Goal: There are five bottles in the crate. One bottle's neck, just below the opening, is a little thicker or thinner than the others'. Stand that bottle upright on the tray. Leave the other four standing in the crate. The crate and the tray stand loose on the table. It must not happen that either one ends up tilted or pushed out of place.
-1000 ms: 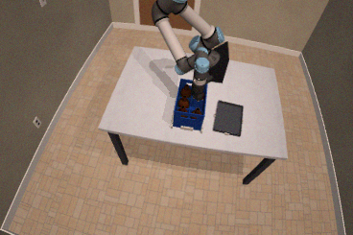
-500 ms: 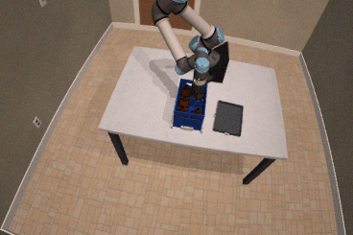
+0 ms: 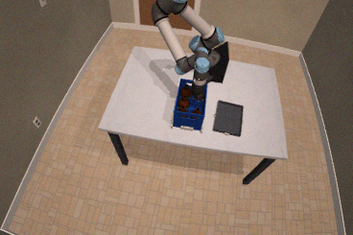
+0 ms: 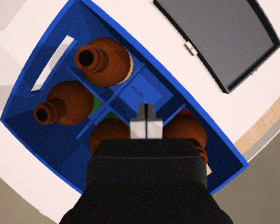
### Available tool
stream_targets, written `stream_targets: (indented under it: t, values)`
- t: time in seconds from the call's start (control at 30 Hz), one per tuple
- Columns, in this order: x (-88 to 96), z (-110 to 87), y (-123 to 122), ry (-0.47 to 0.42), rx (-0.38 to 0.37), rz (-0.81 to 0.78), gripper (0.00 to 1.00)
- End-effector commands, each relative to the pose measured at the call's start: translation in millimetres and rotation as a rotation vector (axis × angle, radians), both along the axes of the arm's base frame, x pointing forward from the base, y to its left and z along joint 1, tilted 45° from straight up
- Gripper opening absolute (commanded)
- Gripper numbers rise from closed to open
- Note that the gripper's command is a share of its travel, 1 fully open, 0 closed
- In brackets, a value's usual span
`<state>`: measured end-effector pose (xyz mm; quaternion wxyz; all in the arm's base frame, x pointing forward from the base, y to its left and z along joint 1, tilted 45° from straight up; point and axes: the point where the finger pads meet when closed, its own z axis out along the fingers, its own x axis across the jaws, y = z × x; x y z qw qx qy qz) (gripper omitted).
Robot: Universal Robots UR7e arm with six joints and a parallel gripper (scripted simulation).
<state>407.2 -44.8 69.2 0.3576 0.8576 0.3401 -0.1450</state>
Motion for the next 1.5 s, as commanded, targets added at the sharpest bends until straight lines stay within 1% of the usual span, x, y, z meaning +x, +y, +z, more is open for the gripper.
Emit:
stream_targets:
  t: [0.0, 0.2, 0.23, 1.47]
  values:
    - [-1.5, -1.0, -0.6, 0.003, -0.001, 0.000, 0.00]
    - [-1.5, -1.0, -0.6, 0.003, -0.001, 0.000, 0.00]
    - [-1.5, -1.0, -0.6, 0.003, -0.001, 0.000, 1.00]
    - [-1.4, -0.7, -0.4, 0.003, -0.001, 0.000, 1.00]
